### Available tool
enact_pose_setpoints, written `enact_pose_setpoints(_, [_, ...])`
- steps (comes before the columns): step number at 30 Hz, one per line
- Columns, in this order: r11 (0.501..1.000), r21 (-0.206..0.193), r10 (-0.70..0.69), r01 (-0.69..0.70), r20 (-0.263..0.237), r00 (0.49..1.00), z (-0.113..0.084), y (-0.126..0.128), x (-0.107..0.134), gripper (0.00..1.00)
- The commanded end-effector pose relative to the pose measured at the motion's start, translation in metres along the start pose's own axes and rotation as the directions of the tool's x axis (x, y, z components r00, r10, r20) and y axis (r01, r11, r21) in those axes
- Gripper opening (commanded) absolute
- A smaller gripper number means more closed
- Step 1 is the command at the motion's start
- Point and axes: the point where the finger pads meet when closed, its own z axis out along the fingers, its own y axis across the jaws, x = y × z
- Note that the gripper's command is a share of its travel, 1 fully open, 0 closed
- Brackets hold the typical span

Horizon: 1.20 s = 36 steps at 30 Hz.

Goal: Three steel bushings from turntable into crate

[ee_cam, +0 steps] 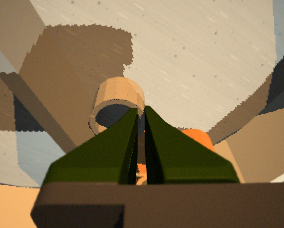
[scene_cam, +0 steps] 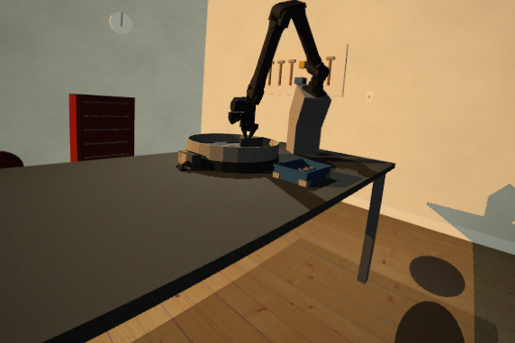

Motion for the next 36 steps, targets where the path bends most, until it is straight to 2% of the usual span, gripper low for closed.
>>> enact_pose_setpoints(1, [1.000, -0.010, 0.003, -0.003, 0.013, 1.000, -0.010, 0.002, -0.006, 0.00])
enact_pose_setpoints(9, [1.000, -0.008, 0.003, -0.003, 0.014, 1.000, -0.035, -0.001, -0.005, 0.00])
enact_pose_setpoints(11, [1.000, -0.008, 0.003, -0.003, 0.014, 1.000, -0.035, -0.001, -0.005, 0.00])
enact_pose_setpoints(18, [1.000, -0.008, 0.003, -0.003, 0.014, 1.000, -0.068, -0.002, -0.004, 0.00])
enact_pose_setpoints(23, [1.000, -0.008, 0.003, -0.003, 0.015, 1.000, -0.083, -0.002, -0.003, 0.00])
enact_pose_setpoints(36, [1.000, -0.007, -0.002, 0.002, 0.026, 1.000, -0.088, -0.002, -0.008, 0.00])
